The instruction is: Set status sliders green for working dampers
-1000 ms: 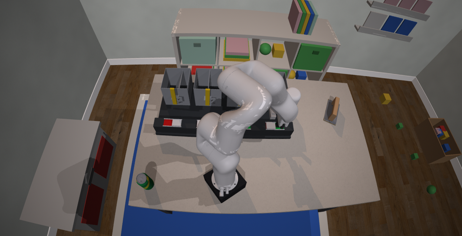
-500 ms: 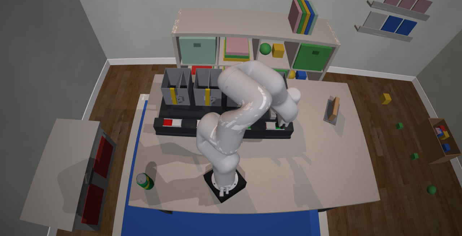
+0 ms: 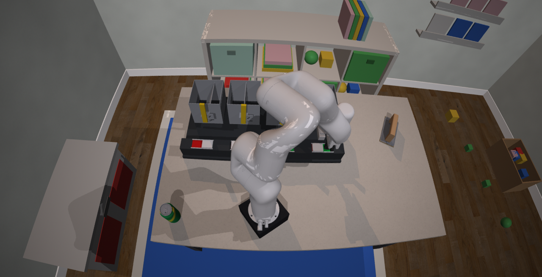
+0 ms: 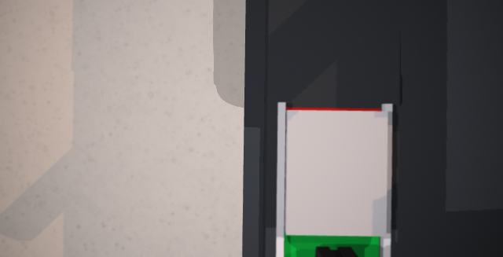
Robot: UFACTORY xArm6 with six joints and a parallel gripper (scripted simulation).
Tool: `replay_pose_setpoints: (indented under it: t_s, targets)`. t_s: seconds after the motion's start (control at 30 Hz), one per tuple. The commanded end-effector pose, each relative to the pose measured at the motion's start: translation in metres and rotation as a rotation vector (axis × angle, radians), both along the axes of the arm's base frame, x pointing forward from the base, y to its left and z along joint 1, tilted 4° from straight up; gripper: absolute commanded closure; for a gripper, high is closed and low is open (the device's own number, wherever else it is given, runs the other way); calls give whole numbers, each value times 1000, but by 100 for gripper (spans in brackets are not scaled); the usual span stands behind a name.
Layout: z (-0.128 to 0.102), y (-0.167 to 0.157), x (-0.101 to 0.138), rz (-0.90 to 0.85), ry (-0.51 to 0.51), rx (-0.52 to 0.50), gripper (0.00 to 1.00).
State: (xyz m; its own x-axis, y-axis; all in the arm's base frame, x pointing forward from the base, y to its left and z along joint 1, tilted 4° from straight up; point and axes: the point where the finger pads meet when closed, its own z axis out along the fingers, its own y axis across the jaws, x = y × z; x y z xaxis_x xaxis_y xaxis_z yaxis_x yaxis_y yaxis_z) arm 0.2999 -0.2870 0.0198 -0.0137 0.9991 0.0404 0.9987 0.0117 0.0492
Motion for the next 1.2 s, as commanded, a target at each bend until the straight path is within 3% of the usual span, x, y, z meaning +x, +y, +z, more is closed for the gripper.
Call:
replay_pose_setpoints:
  t_s: [0.0, 0.57, 1.1, 1.13, 1.17]
  targets:
    - [3, -1, 1, 0, -3, -3, 100]
    - [39, -3, -1, 0, -3, -3, 100]
    - [41, -3, -1, 0, -3, -3, 100]
    - [41, -3, -1, 0, -3, -3, 0]
    - [41, -3, -1, 0, -3, -3, 0]
